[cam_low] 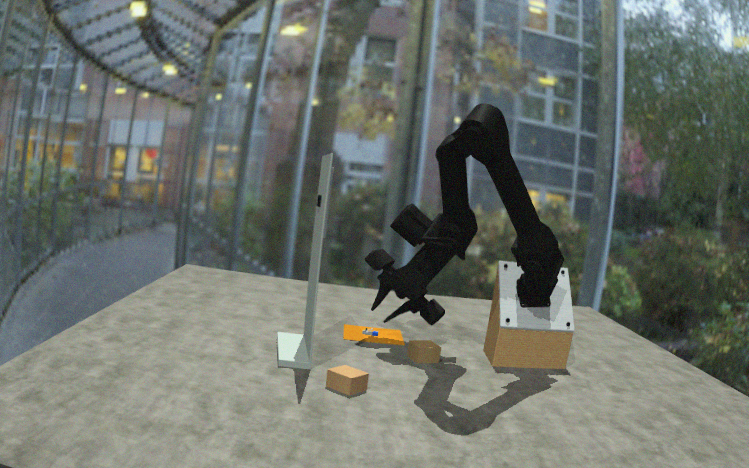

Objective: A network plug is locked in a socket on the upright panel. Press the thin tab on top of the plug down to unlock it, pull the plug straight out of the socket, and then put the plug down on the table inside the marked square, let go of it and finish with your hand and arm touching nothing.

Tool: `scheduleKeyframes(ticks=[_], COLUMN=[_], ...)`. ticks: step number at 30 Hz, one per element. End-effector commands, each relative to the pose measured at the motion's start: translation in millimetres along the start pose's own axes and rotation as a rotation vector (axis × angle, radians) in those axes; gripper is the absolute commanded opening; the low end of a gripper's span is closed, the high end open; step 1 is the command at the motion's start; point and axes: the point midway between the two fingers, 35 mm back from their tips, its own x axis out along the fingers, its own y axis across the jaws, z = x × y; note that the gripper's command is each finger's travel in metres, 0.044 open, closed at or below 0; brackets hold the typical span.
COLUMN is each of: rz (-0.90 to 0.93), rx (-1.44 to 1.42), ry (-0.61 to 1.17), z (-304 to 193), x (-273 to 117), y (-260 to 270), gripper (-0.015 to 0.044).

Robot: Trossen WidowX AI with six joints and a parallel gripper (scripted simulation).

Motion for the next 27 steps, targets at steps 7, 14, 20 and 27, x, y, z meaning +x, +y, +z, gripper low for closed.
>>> scheduleKeyframes(ticks=[7, 14, 20, 27], rz=[0.004, 0.005, 0.005, 0.005], rx=[-0.002, -0.002, -0.003, -0.003], ry=[-0.002, 0.000, 0.002, 0.002], z=[-0.5, -1.4, -1.9, -2.3], x=[-9.5, -15.8, -21.6, -28.9], y=[-5.0, -10.8, -15.6, -21.0], gripper=[0.0156, 0.0156, 0.0156, 0.0156])
